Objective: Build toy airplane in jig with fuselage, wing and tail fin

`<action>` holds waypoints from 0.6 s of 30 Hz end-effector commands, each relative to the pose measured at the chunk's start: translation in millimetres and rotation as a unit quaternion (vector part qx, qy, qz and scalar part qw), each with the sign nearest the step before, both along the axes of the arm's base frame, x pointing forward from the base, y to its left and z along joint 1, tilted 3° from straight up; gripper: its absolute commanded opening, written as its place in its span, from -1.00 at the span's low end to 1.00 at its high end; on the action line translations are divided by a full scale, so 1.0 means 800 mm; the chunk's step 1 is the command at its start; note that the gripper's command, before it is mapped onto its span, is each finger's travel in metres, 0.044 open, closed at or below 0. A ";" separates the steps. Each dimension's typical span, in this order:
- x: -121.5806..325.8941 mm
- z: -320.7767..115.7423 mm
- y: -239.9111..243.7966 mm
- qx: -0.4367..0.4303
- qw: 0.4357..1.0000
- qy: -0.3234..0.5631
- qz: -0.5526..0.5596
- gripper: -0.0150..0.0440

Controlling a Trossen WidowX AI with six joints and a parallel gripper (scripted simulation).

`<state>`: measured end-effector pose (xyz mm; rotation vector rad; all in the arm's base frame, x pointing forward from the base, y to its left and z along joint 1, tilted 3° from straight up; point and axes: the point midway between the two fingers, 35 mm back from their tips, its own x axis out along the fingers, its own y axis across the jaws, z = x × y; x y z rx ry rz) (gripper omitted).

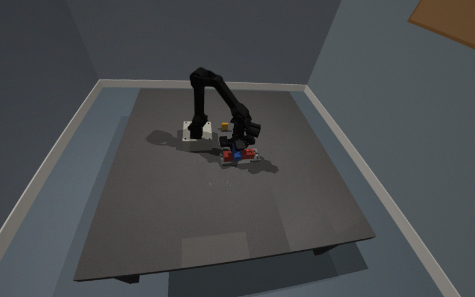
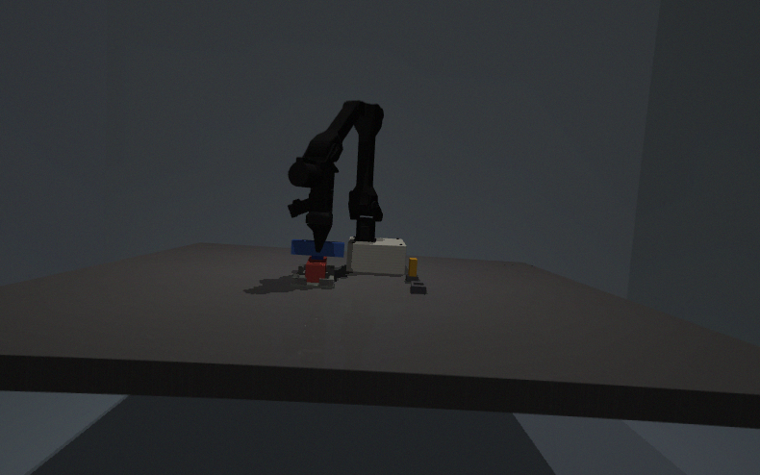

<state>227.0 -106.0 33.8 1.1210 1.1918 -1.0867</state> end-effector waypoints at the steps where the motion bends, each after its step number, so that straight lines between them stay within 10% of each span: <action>1: 0.000 0.000 0.000 0.000 1.000 0.000 0.000 -0.21; 14: 0.000 0.000 0.000 0.000 1.000 0.000 0.000 0.95; 18: 0.000 0.000 0.000 0.000 1.000 0.000 0.000 1.00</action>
